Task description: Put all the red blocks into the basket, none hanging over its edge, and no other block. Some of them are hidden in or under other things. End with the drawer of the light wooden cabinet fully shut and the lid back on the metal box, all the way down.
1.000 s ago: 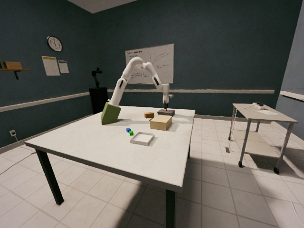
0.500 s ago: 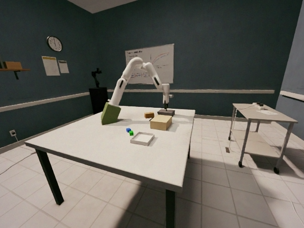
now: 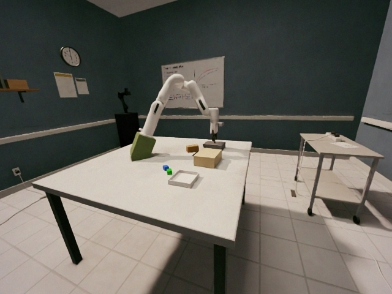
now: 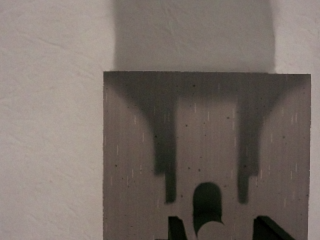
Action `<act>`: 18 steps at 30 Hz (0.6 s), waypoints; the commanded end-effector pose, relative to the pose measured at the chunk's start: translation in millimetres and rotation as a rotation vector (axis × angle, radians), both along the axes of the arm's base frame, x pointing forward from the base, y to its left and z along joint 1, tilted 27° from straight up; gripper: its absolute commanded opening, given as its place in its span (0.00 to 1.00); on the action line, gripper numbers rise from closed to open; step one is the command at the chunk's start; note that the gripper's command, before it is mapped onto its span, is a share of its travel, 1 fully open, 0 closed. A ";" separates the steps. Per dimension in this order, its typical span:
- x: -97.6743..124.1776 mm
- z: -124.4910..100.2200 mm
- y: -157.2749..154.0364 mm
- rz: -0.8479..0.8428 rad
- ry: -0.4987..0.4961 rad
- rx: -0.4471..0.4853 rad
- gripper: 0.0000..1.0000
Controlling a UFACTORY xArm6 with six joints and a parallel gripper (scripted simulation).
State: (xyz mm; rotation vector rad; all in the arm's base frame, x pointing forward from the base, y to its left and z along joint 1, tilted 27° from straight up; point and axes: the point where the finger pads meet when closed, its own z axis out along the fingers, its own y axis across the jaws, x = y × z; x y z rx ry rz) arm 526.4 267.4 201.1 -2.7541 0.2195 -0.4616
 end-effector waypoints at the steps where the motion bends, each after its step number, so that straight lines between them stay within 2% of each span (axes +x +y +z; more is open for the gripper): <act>1: 1.2 1.5 0.5 0.000 -0.004 0.002 0.44; 18: 4.4 -6.8 3.4 0.000 -0.004 0.002 0.44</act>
